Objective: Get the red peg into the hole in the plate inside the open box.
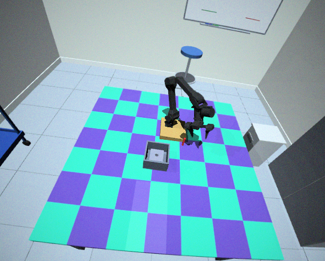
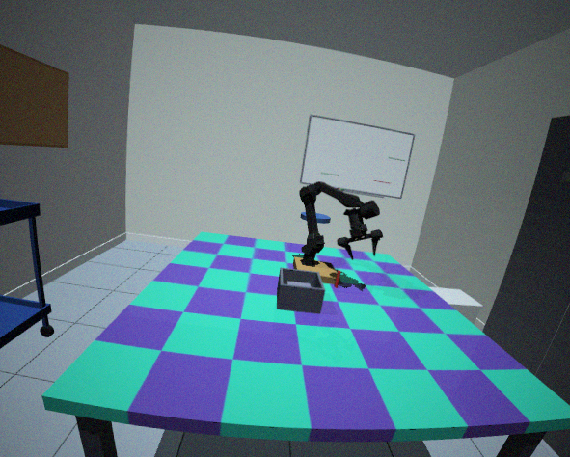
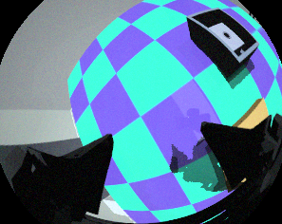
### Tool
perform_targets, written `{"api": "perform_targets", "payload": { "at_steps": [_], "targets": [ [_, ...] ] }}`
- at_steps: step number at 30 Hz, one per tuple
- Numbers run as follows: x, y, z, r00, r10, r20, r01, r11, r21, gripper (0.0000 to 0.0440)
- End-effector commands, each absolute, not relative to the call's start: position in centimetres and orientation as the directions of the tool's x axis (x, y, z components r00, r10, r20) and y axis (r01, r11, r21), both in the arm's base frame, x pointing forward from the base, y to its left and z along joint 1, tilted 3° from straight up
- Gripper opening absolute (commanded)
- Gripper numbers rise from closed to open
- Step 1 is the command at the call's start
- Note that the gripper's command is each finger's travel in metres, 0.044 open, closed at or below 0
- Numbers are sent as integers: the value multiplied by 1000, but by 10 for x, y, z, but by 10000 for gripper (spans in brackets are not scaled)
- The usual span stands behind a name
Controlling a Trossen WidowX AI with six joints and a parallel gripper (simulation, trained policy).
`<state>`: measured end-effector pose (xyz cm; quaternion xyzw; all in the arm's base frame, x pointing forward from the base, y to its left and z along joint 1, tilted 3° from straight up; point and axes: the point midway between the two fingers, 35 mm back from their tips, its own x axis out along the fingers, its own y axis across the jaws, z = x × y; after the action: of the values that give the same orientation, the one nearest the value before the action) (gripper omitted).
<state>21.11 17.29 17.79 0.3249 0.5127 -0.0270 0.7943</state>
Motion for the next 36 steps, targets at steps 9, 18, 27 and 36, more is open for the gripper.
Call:
{"api": "perform_targets", "payload": {
  "at_steps": [9,18,27,36],
  "targets": [
    [194,133,132,296,101,-950,597,757,266,440],
    [182,118,90,202,22,-979,698,698,159,440],
    [179,116,49,191,19,-981,752,640,159,440],
    [173,115,27,170,29,-985,794,588,154,313]
  ]
}}
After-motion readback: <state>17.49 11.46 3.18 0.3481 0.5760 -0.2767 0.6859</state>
